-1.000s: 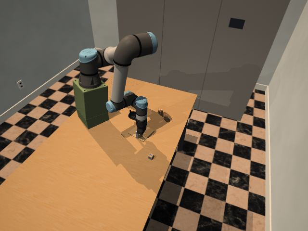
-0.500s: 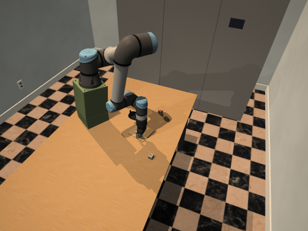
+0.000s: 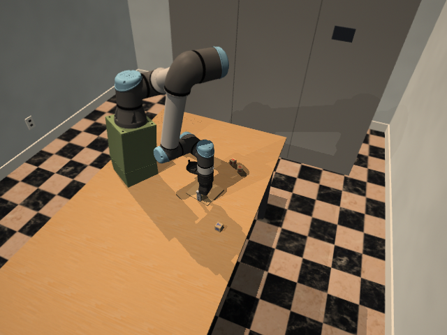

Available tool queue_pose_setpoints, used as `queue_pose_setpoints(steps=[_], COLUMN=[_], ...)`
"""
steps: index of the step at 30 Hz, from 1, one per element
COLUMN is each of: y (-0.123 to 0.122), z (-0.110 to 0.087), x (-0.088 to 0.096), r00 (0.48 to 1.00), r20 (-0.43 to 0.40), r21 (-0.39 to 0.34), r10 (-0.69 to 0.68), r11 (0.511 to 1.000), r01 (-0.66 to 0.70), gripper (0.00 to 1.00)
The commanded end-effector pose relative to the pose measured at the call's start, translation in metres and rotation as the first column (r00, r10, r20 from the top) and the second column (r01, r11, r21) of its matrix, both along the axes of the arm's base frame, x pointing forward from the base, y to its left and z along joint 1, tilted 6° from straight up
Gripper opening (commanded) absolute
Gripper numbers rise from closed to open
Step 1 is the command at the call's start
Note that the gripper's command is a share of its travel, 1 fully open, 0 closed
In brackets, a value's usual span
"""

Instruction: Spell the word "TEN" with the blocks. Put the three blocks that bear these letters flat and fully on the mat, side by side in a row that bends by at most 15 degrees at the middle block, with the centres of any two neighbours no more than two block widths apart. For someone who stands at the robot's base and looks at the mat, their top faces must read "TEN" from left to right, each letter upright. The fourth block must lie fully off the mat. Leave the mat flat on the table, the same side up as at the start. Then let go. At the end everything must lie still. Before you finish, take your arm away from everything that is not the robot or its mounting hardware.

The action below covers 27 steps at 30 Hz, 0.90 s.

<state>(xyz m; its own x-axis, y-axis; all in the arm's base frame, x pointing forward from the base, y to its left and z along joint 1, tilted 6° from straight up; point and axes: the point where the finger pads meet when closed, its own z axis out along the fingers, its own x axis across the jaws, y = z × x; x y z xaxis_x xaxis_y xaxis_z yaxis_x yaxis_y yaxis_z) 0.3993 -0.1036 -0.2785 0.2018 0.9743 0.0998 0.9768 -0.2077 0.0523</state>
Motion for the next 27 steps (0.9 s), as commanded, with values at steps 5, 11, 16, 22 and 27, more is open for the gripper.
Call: queue_pose_setpoints(steps=[5,11,16,22,27], y=[0.0,0.0,-0.001,-0.002,-0.003], z=[0.0,0.001,0.004,0.016,0.037], x=[0.0,0.0,0.0,-0.001,-0.002], r00=[1.0,1.0,1.0,1.0,1.0], r20=[0.001,0.001,0.001,0.001,0.001], r21=[-0.001,-0.001,-0.001,-0.001,-0.001], r10=[0.0,0.0,0.0,0.0,0.0], r11=[1.0,1.0,1.0,1.0,1.0], r01=[0.0,0.0,0.0,0.0,0.0], gripper=[0.87,0.87,0.87,0.87,0.87])
